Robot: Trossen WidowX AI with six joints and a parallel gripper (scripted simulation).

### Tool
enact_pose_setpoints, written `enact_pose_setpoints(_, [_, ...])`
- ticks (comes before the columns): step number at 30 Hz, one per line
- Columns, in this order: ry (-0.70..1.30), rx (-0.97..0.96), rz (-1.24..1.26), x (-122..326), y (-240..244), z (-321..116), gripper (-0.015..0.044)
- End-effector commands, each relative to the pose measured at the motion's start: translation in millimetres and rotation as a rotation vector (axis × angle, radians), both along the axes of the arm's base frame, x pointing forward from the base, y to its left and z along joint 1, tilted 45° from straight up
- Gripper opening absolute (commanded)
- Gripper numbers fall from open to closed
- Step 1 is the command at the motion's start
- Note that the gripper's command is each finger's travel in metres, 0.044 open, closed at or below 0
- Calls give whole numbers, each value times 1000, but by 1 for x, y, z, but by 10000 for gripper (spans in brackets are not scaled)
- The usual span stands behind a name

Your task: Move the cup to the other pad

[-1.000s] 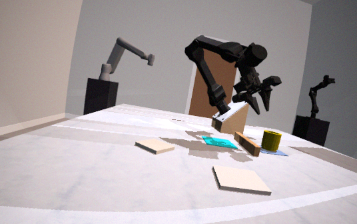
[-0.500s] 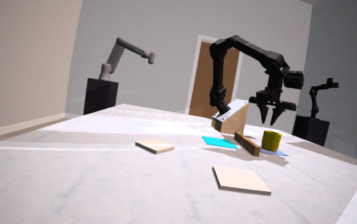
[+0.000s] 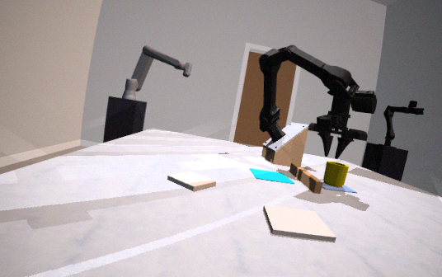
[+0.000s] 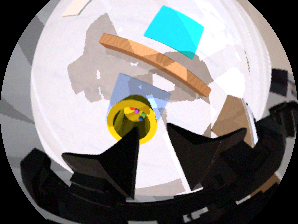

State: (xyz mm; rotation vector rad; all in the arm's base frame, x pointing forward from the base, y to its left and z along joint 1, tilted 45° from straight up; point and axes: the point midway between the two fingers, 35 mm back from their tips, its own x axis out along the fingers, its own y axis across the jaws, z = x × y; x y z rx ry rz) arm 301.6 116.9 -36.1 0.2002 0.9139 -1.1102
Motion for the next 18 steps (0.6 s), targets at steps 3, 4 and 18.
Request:
enact_pose_setpoints(3, [9, -11, 6, 0, -9, -9, 167])
enact_pose_setpoints(4, [9, -11, 6, 1, -10, -10, 167])
enact_pose_setpoints(18, [8, -13, 6, 4, -26, -26, 167])
